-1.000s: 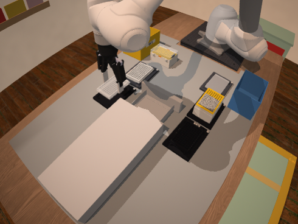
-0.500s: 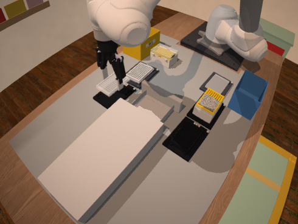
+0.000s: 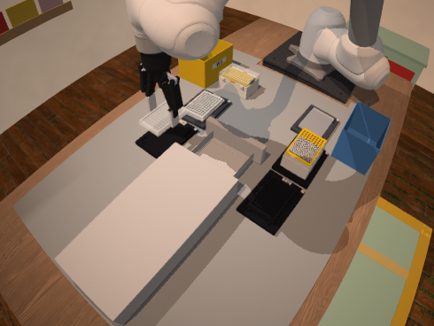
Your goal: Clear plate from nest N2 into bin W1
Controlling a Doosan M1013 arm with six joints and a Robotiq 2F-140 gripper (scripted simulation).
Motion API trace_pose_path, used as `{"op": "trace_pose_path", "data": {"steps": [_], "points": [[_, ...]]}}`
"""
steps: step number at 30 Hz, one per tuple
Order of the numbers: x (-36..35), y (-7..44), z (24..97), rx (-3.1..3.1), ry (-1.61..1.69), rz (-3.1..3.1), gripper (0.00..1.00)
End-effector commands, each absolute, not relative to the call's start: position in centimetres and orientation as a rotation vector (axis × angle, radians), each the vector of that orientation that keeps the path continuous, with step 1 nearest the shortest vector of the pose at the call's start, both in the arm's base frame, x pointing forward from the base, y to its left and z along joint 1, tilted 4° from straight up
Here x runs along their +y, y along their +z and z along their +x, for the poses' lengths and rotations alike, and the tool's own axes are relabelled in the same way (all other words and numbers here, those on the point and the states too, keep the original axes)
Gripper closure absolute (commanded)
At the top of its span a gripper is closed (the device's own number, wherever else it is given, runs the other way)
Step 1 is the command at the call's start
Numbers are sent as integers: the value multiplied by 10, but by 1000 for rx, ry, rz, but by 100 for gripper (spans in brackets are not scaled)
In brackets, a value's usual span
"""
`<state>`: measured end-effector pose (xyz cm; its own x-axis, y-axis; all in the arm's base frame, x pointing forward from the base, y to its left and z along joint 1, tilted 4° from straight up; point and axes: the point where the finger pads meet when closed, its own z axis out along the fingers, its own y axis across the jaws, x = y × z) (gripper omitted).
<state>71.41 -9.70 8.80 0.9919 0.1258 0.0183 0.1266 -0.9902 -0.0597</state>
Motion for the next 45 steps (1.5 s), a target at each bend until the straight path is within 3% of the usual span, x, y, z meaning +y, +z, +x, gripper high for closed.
{"op": "trace_pose_path", "data": {"steps": [1,45], "points": [[-97,92,714,-195,-23,-3074,90],[-100,143,713,-195,-23,-3074,90]]}}
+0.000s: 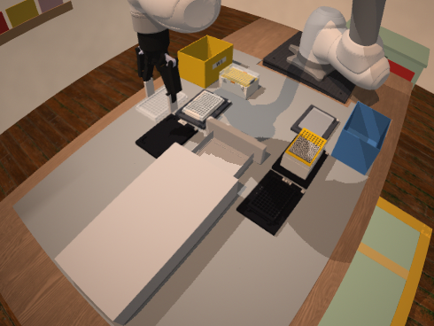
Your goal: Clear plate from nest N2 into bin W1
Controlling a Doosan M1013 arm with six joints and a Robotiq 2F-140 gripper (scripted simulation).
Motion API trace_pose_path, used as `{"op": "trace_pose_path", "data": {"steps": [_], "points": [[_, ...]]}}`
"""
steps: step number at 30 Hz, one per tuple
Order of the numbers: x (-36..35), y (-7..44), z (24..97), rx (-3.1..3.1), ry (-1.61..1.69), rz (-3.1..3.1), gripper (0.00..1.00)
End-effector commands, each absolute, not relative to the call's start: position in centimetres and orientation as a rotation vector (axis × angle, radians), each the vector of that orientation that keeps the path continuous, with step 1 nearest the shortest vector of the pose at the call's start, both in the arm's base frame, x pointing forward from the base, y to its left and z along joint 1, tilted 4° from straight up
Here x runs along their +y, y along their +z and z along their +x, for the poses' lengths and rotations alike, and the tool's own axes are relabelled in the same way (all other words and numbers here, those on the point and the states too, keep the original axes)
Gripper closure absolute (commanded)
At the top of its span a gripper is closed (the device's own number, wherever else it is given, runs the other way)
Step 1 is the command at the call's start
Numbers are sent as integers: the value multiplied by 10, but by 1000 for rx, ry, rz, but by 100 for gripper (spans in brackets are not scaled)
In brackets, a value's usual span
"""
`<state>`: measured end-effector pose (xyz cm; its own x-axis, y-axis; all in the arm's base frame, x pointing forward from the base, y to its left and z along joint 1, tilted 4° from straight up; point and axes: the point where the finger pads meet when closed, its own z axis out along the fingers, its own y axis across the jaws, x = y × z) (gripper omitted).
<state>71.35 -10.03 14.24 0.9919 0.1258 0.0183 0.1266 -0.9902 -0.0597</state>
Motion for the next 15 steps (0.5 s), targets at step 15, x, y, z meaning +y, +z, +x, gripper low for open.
{"op": "trace_pose_path", "data": {"steps": [15], "points": [[-110,143,695,-220,-23,-3073,90]]}}
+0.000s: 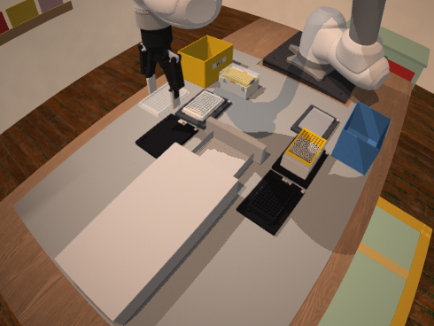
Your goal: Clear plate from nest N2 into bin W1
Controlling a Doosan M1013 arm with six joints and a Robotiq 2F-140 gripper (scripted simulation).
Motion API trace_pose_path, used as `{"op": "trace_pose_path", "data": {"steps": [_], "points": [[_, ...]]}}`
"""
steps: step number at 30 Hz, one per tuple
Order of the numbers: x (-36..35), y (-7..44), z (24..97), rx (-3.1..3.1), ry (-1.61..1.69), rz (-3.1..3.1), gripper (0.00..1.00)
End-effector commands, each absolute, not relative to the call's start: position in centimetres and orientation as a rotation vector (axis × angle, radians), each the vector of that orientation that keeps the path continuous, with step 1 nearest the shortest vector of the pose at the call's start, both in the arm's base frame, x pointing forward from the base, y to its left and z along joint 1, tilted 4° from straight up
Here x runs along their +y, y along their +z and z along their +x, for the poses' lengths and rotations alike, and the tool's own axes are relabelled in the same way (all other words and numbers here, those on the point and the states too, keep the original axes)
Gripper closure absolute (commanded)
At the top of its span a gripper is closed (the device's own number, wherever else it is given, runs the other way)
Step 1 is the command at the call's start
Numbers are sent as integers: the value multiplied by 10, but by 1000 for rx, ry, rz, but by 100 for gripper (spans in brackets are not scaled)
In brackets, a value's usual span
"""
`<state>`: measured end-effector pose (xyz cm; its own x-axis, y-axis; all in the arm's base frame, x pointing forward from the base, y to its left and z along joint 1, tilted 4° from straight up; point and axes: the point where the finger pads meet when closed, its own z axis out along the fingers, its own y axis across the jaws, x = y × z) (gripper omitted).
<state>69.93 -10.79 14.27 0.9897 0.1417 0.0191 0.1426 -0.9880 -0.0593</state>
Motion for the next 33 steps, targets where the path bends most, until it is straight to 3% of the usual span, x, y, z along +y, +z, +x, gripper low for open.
{"op": "trace_pose_path", "data": {"steps": [1,33], "points": [[-112,143,692,-220,-23,-3073,90],[-147,140,626,-220,-23,-3073,90]]}}
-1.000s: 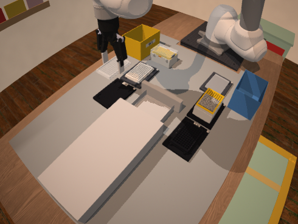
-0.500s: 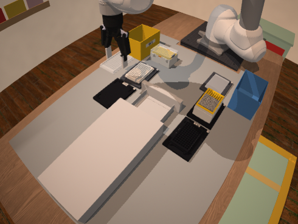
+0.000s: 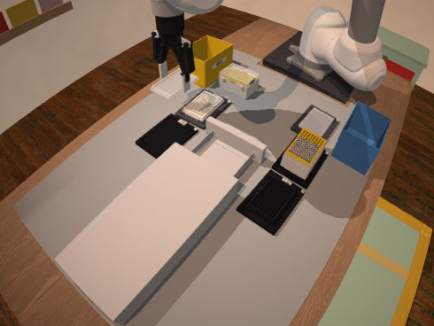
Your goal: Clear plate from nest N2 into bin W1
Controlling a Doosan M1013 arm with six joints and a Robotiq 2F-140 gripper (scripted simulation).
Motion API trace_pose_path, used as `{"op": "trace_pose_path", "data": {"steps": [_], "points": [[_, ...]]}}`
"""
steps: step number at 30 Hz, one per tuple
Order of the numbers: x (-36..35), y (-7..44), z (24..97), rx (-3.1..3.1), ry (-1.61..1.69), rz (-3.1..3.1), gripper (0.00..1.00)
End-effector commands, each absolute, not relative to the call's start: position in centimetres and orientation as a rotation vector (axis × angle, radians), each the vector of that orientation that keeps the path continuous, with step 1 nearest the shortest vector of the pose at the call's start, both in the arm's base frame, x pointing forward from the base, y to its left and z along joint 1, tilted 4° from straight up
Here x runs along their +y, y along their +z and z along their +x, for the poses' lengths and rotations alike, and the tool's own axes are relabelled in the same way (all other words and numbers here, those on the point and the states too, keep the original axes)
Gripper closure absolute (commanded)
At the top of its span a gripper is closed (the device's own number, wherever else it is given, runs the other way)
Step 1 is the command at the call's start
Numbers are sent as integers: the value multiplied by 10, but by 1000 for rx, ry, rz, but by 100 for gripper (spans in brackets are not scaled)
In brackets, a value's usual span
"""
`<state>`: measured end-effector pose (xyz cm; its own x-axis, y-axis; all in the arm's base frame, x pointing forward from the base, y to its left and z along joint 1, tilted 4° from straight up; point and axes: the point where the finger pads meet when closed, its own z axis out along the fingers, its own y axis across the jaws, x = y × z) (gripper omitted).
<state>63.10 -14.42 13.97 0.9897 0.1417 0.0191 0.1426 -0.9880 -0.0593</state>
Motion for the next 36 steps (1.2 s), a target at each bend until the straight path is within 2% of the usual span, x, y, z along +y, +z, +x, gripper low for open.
{"op": "trace_pose_path", "data": {"steps": [1,36], "points": [[-148,140,624,-220,-23,-3073,90],[-187,136,551,-220,-23,-3073,90]]}}
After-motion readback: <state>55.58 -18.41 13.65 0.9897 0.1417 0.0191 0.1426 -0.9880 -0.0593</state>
